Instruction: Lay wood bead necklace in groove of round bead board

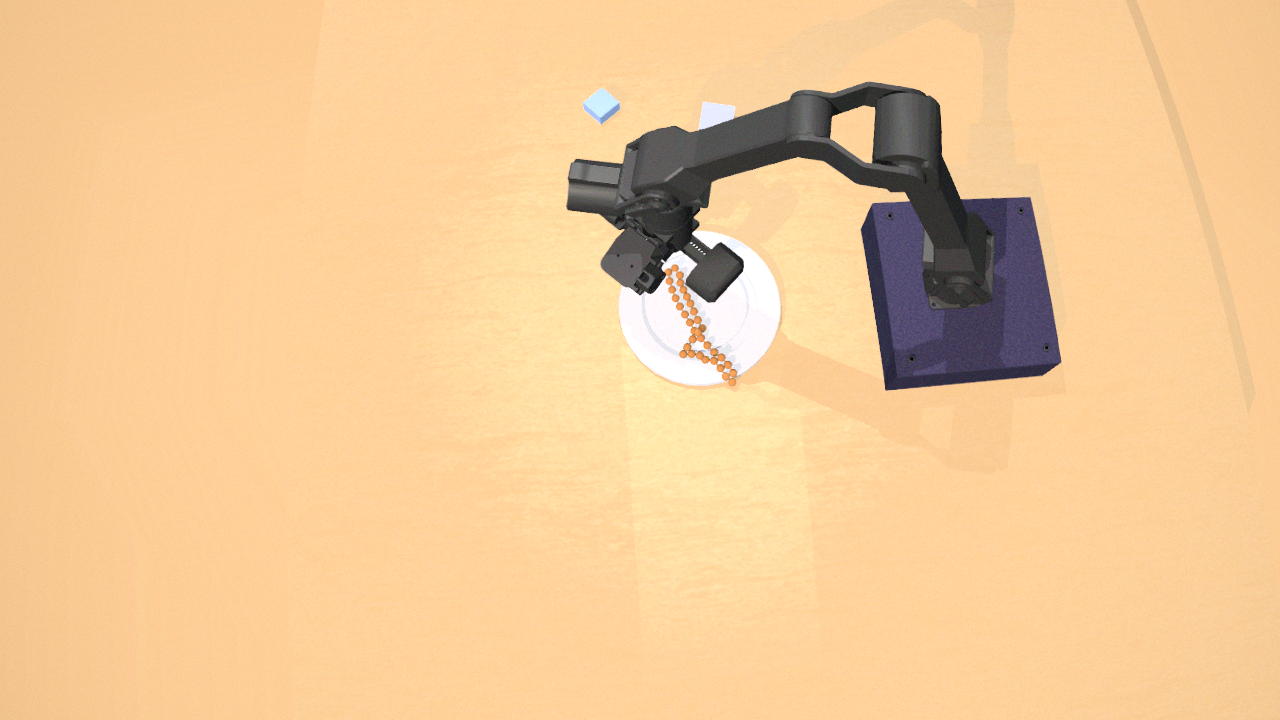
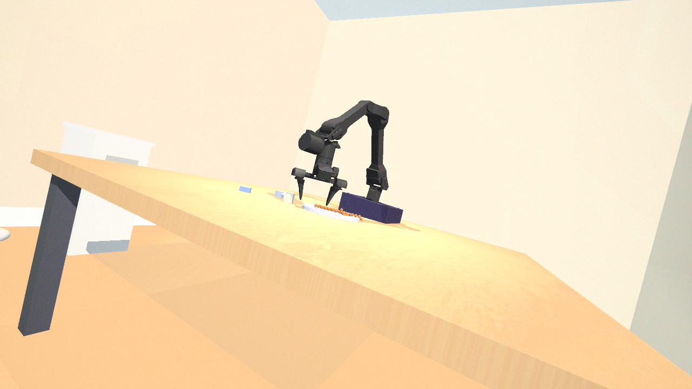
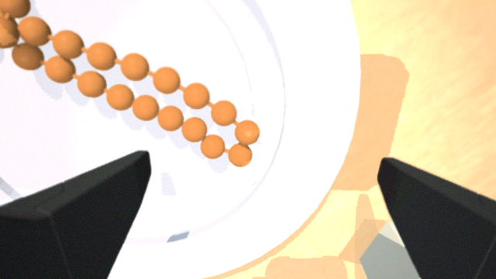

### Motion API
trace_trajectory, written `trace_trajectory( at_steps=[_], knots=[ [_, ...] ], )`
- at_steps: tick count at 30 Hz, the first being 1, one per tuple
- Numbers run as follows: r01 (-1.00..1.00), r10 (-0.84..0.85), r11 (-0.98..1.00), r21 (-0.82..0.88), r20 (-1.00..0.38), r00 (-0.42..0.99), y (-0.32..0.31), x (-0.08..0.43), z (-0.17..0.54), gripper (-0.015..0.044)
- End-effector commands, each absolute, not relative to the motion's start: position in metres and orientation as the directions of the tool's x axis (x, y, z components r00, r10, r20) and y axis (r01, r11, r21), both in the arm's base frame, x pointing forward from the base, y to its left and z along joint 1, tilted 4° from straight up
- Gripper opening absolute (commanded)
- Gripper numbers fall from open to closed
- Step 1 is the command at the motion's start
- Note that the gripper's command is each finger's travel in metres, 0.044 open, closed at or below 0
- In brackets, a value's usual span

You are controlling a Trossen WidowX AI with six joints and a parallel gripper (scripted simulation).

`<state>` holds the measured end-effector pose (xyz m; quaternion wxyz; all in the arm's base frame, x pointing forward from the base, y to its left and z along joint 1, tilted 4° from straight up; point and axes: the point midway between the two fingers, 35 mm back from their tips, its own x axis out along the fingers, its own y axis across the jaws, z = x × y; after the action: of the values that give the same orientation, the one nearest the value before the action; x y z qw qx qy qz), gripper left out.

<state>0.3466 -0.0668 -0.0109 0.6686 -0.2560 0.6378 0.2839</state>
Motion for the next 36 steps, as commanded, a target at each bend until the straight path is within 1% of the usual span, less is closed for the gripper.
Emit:
trace_trajectory(
  at_steps=[1,2,4,9,10,14,16,19,24,29,36],
  knots=[
    [-0.709,0.056,0.705,0.02,-0.998,0.027,-0.066,0.347,-0.01,0.044],
    [-0.709,0.056,0.705,0.02,-0.998,0.027,-0.066,0.347,-0.01,0.044],
    [-0.666,0.056,0.746,0.024,-0.998,0.027,-0.064,0.347,-0.009,0.0387],
    [-0.289,0.058,0.956,0.047,-0.998,0.027,-0.048,0.345,-0.001,0.0256],
    [-0.202,0.058,0.978,0.051,-0.998,0.027,-0.045,0.344,0.0,0.025],
    [0.157,0.06,0.986,0.064,-0.998,0.027,-0.031,0.341,0.007,0.025],
    [0.331,0.062,0.941,0.067,-0.998,0.026,-0.025,0.339,0.01,0.025],
    [0.571,0.063,0.818,0.067,-0.998,0.026,-0.015,0.336,0.014,0.025],
    [0.744,0.063,0.666,0.062,-0.998,0.026,-0.005,0.333,0.019,0.025],
    [0.881,0.063,0.47,0.053,-0.998,0.026,0.001,0.331,0.022,0.025],
    [0.893,0.063,0.447,0.052,-0.998,0.026,0.001,0.331,0.022,0.025]
  ],
)
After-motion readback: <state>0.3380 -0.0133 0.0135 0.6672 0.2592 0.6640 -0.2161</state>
